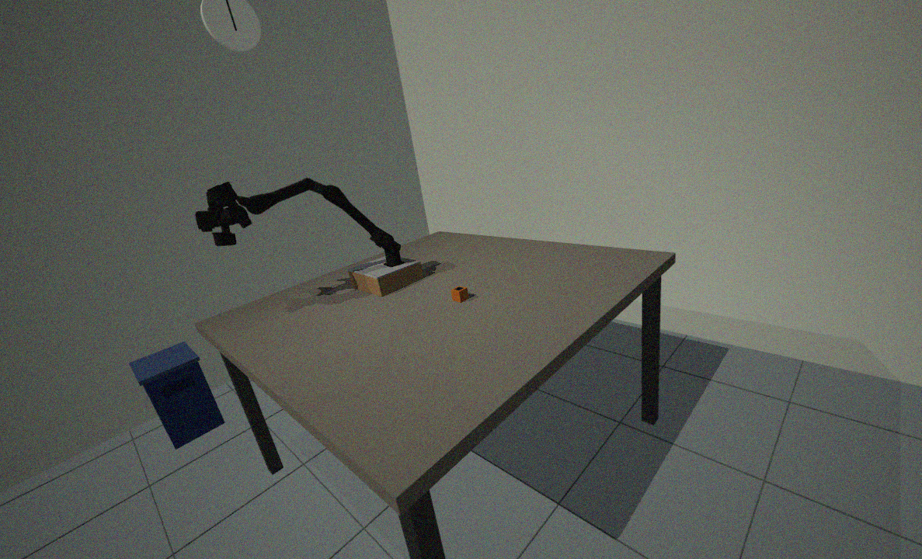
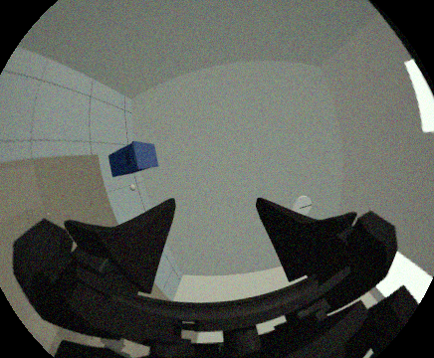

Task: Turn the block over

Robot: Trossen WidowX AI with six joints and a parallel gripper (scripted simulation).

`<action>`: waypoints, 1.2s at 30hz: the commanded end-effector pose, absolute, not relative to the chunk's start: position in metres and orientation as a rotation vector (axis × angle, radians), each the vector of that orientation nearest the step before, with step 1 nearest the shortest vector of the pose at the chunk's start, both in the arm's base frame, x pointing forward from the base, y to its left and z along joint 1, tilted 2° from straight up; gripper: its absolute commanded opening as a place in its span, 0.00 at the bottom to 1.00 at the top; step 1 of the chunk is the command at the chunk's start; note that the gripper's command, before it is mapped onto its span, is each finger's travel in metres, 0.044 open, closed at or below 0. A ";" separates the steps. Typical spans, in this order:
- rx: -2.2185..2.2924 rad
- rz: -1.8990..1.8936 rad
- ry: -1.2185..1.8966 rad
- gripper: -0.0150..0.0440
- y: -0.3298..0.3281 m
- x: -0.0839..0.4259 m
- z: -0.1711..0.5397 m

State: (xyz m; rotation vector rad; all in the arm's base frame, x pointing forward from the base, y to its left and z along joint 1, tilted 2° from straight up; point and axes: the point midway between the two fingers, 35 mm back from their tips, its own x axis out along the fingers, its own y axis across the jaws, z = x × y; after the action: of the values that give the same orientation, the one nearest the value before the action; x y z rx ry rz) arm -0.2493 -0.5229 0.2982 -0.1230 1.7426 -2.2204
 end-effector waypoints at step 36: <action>-0.268 -0.935 1.229 1.00 -0.440 0.299 0.169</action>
State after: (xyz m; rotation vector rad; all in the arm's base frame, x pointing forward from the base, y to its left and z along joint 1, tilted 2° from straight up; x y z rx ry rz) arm 0.2573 -0.4781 0.1812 -0.2902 1.2475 -1.0622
